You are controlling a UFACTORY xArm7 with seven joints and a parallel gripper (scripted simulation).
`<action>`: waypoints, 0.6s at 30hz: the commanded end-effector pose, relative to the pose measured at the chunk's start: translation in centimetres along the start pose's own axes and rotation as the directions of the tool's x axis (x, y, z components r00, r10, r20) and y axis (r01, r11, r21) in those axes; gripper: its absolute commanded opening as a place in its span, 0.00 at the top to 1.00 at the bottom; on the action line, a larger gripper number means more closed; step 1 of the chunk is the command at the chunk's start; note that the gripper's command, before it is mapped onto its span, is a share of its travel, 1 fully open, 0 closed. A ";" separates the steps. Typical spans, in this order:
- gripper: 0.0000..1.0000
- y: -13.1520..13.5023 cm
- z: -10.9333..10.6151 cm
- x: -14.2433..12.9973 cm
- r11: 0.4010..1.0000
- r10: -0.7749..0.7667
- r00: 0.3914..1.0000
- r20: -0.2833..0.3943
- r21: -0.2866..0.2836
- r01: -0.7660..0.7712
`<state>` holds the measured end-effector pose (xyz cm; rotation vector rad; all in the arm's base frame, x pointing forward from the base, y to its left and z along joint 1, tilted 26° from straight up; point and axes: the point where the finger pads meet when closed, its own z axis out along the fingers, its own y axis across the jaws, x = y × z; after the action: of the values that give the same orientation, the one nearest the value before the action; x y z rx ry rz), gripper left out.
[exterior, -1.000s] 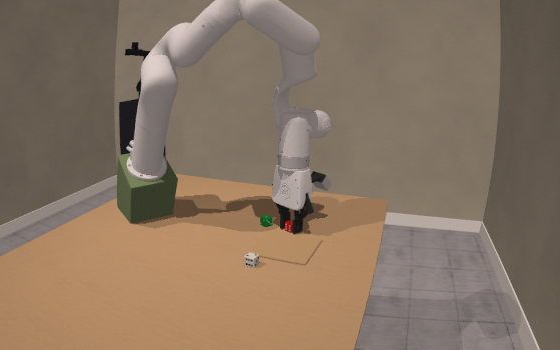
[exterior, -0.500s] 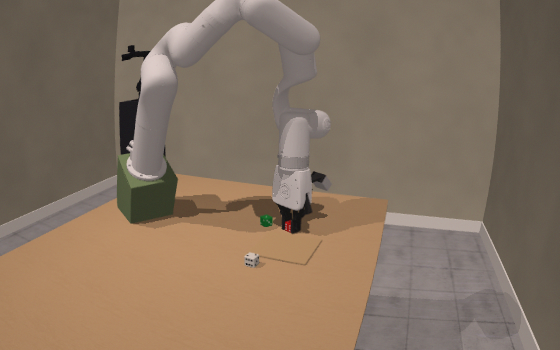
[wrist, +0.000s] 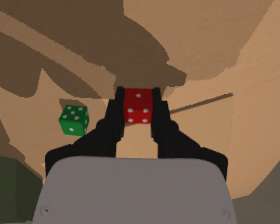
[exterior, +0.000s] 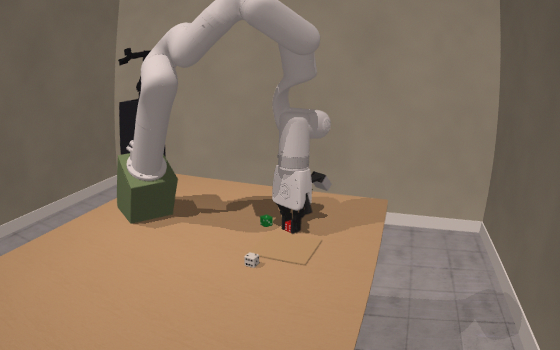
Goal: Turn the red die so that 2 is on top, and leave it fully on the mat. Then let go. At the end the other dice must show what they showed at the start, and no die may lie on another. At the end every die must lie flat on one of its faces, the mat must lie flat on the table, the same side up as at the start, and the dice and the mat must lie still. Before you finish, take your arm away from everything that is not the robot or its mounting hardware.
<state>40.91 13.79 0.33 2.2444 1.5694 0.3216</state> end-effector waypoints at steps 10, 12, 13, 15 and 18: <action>0.79 0.0 -0.1 0.1 1.000 0.000 1.000 -0.002 -0.001 0.000; 0.79 0.0 -0.4 0.1 1.000 0.000 1.000 -0.002 -0.001 0.000; 0.79 0.0 -0.4 0.1 1.000 0.000 1.000 -0.002 -0.001 0.000; 0.79 0.0 -0.6 0.1 1.000 0.000 1.000 -0.002 -0.001 0.000; 0.79 0.0 -2.0 0.1 1.000 0.000 1.000 -0.002 -0.001 0.000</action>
<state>40.47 13.90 1.17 2.2438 1.5693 0.3191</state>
